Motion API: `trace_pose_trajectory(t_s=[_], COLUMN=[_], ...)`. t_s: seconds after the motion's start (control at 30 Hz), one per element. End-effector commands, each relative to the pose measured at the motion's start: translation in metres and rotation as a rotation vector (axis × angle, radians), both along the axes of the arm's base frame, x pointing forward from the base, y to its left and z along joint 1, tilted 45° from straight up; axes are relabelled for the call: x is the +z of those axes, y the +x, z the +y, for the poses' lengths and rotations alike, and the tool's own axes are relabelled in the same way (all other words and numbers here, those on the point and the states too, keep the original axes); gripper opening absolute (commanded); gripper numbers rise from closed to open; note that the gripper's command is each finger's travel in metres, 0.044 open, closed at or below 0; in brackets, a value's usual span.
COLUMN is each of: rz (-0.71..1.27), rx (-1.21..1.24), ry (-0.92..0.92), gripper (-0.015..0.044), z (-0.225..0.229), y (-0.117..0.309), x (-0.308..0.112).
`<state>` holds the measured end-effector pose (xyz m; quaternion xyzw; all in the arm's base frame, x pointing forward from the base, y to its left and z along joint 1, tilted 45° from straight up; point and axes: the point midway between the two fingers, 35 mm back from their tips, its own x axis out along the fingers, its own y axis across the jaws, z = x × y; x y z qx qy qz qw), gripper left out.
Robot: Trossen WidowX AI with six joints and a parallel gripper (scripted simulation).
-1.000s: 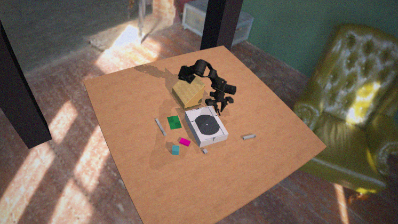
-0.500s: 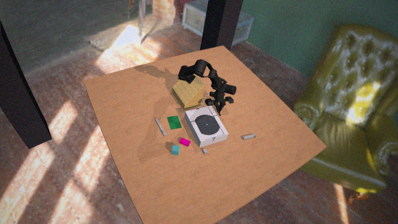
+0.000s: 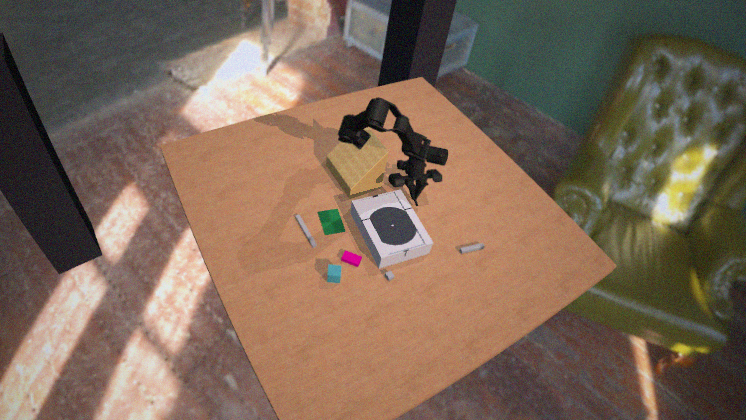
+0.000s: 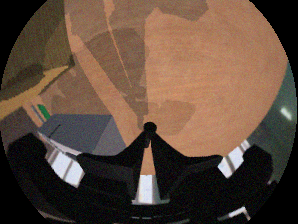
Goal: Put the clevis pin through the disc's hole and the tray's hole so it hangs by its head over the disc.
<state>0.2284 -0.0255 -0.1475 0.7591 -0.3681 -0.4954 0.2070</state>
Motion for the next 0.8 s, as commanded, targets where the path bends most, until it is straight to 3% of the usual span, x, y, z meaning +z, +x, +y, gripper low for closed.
trace_pose_trajectory(t_s=[0.0, 0.4, 0.77], rz=[-0.016, -0.016, -0.063], rx=[-0.005, -0.005, -0.063], ry=[0.012, 0.014, 0.037], gripper=[0.0000, 0.0000, 0.0000], z=[0.011, 0.038, 0.034], y=[0.005, 0.009, 0.018], x=[0.009, 0.036, 0.041])
